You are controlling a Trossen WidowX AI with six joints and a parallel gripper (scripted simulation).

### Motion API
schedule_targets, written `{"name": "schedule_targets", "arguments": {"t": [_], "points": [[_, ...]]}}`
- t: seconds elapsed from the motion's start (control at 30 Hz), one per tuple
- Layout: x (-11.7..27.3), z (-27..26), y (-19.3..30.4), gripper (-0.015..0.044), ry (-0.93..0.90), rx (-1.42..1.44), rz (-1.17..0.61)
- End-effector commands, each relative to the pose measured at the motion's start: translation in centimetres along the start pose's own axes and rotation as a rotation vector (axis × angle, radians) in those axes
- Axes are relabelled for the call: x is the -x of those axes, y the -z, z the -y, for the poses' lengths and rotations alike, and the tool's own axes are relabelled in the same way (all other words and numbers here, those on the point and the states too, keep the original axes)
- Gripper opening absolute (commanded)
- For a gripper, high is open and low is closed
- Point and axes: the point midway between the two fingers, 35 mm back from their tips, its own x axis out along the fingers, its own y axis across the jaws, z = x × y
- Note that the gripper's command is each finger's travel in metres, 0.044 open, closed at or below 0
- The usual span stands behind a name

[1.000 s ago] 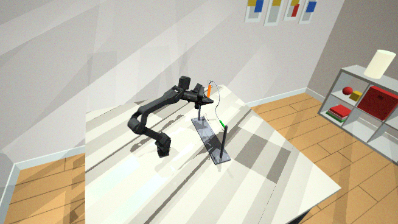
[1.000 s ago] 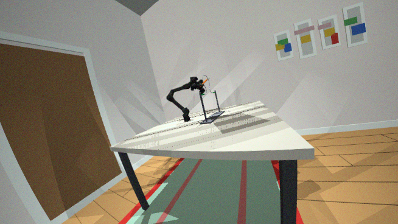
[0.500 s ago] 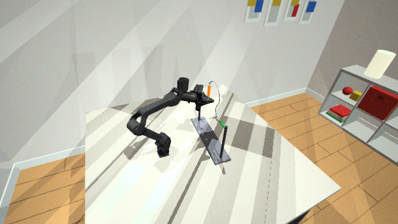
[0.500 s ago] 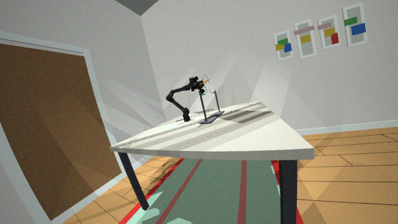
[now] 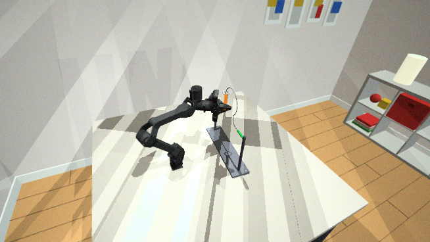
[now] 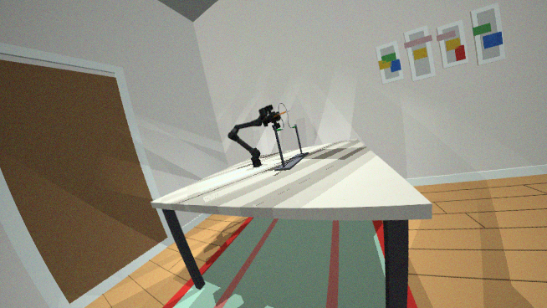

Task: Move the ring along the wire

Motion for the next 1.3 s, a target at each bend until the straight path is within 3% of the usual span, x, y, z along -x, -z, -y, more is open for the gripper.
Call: {"name": "schedule_targets", "arguments": {"t": [0.0, 1.27], "points": [[0.0, 0.3, 0.0, -0.0150, 0.026, 0.043, 0.007], [0.1, 1.9, -0.4, -0.0150, 0.256, 0.488, 0.060]]}}
